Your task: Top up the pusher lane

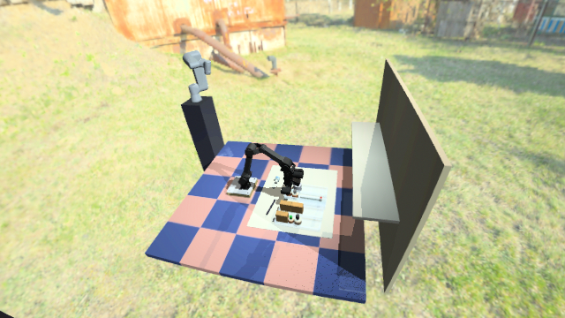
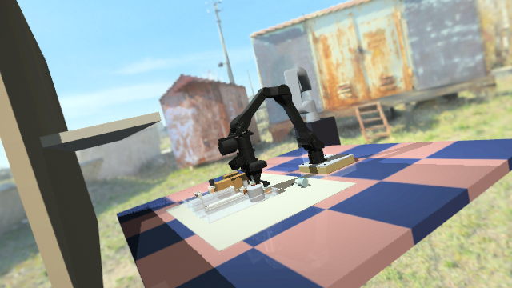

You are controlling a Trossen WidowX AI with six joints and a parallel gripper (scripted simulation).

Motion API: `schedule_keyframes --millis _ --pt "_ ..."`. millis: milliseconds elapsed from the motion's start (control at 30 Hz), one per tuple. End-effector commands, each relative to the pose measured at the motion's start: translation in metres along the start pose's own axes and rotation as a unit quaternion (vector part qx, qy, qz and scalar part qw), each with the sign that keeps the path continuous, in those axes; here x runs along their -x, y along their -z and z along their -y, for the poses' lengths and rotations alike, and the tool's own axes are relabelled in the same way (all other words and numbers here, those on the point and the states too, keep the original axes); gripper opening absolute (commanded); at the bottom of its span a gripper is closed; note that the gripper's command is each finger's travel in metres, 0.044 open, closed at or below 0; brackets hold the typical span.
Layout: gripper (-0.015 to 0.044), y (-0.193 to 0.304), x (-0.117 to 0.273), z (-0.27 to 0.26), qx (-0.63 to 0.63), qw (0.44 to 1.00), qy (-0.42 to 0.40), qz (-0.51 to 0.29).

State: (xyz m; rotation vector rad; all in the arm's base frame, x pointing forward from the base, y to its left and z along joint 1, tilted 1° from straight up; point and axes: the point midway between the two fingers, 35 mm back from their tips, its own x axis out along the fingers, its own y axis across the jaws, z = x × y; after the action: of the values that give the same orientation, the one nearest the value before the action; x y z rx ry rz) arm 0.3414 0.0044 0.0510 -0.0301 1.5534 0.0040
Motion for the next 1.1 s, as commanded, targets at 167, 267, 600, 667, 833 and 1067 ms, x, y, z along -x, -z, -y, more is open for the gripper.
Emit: schedule_keyframes --millis 167,267,600,667,833,1067 --pt "0.0000 -0.0037 -0.0031 0.0005 -0.002 1.000 0.001 0.009" --pt "0.0000 -0.0035 -0.0042 0.0005 -0.002 1.000 0.001 0.009" --pt "0.0000 -0.0028 -0.0080 0.0005 -0.002 1.000 0.001 0.009" --pt "0.0000 -0.0025 -0.0082 0.0005 -0.002 1.000 0.001 0.009" --pt "0.0000 -0.0016 -0.0083 0.0005 -0.002 1.000 0.001 0.009" --pt "0.0000 -0.0004 -0.0083 0.0005 -0.002 1.000 0.001 0.009"
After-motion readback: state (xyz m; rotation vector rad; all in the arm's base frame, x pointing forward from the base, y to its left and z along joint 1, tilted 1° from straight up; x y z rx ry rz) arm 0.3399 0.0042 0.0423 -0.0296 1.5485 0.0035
